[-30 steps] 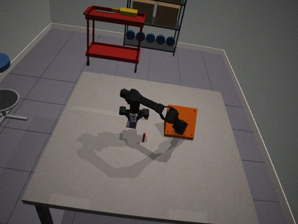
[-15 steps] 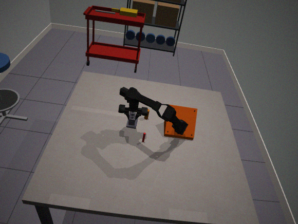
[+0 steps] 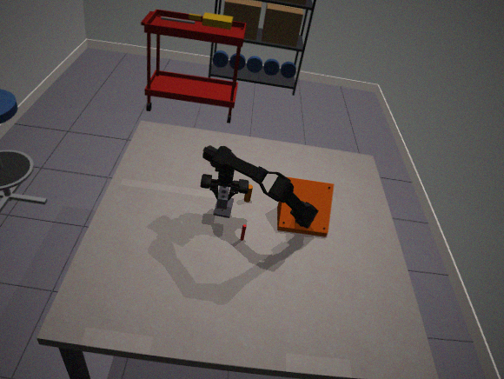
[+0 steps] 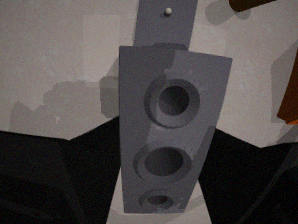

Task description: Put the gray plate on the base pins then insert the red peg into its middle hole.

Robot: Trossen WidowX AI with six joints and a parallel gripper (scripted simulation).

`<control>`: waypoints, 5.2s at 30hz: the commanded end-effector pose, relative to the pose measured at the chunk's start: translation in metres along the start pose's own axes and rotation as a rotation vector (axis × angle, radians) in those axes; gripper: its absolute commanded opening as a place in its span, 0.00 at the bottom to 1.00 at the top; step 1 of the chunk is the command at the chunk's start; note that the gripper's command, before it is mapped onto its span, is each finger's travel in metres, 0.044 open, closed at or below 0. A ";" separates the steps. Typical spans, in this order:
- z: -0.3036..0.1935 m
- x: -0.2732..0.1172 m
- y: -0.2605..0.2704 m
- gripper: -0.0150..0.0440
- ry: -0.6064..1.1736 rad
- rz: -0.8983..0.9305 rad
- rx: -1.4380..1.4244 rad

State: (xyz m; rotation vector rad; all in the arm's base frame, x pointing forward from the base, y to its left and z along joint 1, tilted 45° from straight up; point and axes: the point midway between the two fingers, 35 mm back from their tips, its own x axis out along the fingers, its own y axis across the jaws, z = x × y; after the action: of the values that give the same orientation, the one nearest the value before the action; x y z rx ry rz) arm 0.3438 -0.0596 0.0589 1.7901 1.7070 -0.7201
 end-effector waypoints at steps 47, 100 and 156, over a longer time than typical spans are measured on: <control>0.067 0.041 -0.010 0.25 -0.002 -0.003 0.079; 0.067 0.078 -0.009 1.00 -0.006 -0.004 0.073; -0.110 0.014 -0.097 1.00 0.005 -0.006 -0.441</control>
State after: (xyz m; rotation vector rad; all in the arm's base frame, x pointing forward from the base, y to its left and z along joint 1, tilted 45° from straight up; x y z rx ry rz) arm 0.2480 0.0290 0.1261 1.4720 1.7121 -0.3066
